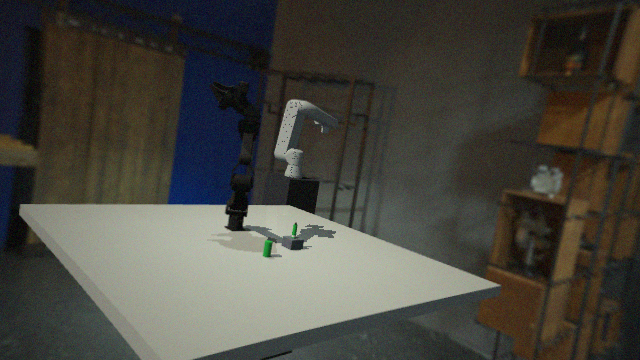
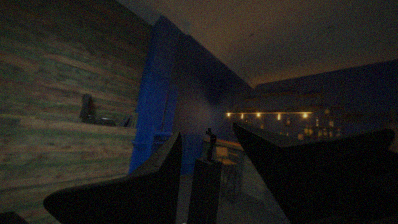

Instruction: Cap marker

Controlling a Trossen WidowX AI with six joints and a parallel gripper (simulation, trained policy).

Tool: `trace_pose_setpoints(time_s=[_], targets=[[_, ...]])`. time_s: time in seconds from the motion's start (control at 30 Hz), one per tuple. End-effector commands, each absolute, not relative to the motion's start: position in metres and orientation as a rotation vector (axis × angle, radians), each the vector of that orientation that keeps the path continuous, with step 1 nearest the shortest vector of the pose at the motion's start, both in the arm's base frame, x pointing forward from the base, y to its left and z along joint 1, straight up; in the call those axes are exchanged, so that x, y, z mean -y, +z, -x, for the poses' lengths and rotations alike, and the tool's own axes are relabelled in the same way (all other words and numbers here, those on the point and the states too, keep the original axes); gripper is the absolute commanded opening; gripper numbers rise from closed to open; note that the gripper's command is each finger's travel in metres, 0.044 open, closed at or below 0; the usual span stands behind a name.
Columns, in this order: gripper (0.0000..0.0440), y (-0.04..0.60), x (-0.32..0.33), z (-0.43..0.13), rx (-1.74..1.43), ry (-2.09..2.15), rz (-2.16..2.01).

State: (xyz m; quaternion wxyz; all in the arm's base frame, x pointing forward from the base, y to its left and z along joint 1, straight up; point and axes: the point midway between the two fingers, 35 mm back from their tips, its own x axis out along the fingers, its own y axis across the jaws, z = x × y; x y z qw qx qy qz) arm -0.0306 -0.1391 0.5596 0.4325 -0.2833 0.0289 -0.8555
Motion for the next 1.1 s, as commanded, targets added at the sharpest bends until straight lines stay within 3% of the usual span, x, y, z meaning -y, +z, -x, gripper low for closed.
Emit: trace_pose_setpoints(time_s=[0.0, 1.07], targets=[[0.0271, 0.559, 0.139, 0.034, -0.059, -2.166, 0.670], [0.0320, 0.539, 0.116, 0.082, 0.232, -2.446, 0.354]])
